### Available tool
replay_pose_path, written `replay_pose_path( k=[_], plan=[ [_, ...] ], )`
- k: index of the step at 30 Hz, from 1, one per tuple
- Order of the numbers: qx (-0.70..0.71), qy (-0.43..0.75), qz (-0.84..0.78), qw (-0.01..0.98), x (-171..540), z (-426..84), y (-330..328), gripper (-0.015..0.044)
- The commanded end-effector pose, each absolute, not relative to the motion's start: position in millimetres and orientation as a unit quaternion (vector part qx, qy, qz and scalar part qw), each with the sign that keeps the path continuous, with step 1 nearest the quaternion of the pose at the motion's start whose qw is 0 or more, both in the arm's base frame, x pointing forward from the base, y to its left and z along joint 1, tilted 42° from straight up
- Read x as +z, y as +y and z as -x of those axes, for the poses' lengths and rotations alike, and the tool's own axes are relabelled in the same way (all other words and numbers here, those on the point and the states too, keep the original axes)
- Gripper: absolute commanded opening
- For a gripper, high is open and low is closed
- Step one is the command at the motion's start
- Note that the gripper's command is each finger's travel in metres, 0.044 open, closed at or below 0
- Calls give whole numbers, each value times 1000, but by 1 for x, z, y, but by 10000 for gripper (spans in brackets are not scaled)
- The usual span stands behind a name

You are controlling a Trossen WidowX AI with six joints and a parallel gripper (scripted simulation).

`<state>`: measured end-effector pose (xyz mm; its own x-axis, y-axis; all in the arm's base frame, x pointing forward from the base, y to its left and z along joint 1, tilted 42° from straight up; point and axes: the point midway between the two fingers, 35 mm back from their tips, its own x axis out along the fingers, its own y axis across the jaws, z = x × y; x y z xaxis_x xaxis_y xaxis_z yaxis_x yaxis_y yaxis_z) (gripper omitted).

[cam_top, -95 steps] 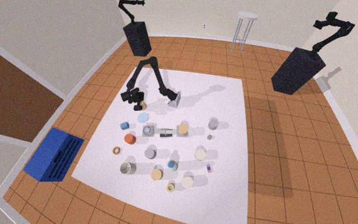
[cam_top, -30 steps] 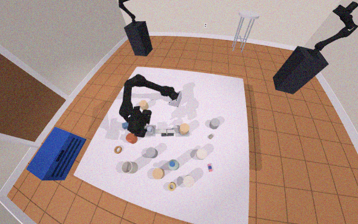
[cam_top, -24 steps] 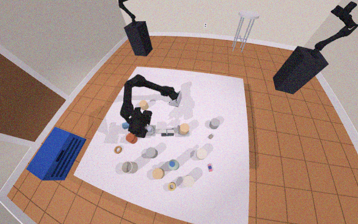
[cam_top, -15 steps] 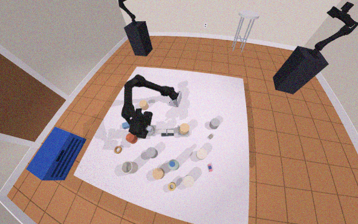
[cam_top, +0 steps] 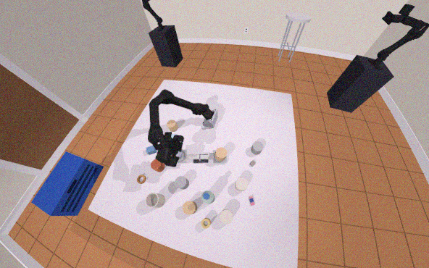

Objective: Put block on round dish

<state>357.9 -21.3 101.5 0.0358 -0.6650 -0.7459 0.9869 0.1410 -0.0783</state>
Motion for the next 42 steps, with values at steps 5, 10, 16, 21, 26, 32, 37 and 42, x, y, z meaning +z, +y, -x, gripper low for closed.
replay_pose_path(
  k=[5,10,16,21,26,32,37,42],
  plan=[
    [-611,333,-238,678,100,-357,-24,135],
    [-611,333,-238,678,100,-357,-24,102],
    [-603,339,-233,684,114,-358,-11,0],
    [-592,346,-224,692,134,-358,9,0],
    [-582,353,-216,701,155,-355,27,0],
    [-574,357,-209,706,169,-352,39,0],
    [-575,360,-210,704,171,-349,30,0],
    [-575,366,-213,700,175,-341,9,0]
  ],
)
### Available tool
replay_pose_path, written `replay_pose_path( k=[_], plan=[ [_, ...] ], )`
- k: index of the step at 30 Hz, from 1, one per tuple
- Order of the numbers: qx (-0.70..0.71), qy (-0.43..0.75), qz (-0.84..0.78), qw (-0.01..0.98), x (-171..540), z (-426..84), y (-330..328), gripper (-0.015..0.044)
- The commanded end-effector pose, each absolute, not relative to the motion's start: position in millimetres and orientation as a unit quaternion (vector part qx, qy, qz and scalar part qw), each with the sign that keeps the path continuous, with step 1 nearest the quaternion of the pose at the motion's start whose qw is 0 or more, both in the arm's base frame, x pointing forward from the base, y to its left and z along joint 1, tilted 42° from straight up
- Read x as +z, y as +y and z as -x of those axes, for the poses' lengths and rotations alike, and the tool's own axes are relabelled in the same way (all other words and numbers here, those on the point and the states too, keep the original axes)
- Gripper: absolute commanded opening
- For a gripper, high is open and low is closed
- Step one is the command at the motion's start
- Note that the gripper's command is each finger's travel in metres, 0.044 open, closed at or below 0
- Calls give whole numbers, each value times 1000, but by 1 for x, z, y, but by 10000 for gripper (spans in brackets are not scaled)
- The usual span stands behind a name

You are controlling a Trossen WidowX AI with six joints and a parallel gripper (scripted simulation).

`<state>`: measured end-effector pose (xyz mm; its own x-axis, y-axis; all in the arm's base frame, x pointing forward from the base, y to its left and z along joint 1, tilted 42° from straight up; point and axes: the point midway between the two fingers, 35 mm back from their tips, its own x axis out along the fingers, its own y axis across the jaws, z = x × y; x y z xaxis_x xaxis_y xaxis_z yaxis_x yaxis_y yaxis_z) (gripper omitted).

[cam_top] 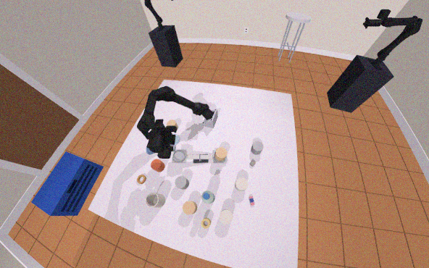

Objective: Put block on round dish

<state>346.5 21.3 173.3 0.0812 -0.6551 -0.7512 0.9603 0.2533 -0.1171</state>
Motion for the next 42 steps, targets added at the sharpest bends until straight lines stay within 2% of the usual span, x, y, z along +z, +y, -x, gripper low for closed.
replay_pose_path(
  k=[1,26,42],
  plan=[
    [-576,366,-214,699,176,-340,4,0],
    [-597,347,-233,685,187,-281,-95,0],
    [-612,333,-235,678,184,-241,-133,0]
  ],
)
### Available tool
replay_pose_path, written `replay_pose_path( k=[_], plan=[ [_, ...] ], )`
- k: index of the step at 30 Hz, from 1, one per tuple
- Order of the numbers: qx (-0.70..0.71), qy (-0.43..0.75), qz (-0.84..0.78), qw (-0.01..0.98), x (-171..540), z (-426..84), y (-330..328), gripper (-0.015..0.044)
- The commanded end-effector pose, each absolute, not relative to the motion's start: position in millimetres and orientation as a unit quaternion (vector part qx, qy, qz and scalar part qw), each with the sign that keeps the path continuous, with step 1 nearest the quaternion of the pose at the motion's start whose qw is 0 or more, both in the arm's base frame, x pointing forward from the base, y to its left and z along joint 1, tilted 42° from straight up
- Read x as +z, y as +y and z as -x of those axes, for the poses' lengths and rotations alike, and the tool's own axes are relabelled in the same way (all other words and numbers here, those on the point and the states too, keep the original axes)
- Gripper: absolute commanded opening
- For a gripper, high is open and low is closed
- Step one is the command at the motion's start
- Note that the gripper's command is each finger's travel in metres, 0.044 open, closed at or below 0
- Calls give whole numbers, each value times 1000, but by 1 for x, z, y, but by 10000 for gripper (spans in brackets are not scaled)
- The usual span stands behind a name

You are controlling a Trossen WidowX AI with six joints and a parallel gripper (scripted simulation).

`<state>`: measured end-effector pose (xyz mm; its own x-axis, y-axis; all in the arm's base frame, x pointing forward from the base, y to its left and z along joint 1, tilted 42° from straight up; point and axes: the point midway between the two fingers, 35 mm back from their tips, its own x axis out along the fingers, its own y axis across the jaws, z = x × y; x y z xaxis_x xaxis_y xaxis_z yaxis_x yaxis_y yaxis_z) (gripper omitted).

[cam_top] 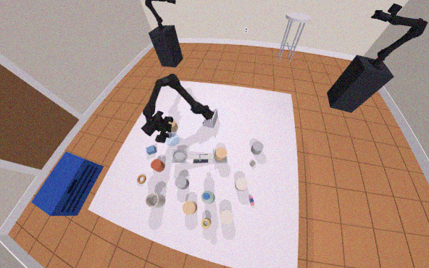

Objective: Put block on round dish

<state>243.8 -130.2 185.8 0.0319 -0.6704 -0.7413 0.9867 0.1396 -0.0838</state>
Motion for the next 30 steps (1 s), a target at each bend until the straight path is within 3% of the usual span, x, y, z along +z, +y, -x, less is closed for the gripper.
replay_pose_path(
  k=[1,30],
  plan=[
    [-612,333,-235,678,183,-241,-134,0],
    [-613,331,-234,678,140,-242,-174,0]
  ],
)
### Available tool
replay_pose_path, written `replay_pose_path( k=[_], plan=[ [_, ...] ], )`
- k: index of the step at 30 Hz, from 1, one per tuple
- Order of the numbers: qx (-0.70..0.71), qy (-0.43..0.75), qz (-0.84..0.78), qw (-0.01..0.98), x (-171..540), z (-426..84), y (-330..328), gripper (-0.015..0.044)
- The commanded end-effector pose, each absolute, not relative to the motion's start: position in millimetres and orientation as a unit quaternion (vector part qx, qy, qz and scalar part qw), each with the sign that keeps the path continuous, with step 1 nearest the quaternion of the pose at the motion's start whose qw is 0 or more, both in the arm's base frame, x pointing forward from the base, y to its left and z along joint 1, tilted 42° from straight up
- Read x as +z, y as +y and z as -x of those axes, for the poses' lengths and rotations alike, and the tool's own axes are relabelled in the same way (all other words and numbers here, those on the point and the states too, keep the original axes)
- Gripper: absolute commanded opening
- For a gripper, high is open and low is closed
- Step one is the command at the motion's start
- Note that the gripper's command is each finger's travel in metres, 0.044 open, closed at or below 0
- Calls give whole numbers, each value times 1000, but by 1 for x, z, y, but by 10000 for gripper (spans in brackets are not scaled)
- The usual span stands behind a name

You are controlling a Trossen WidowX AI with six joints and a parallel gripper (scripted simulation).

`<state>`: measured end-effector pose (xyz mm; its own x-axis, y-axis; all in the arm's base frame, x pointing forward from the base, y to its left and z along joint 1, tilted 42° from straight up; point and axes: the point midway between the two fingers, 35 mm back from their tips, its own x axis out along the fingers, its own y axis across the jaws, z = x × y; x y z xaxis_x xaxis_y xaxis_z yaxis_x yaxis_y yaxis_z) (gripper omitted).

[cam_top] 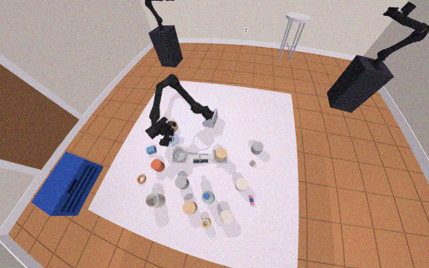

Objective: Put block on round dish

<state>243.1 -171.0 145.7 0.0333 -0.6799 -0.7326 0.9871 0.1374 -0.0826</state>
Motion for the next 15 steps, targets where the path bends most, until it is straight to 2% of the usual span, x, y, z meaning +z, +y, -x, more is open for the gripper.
replay_pose_path(
  k=[1,15],
  plan=[
    [-613,331,-234,678,140,-242,-174,0],
    [-613,327,-235,679,145,-243,-172,368]
  ],
)
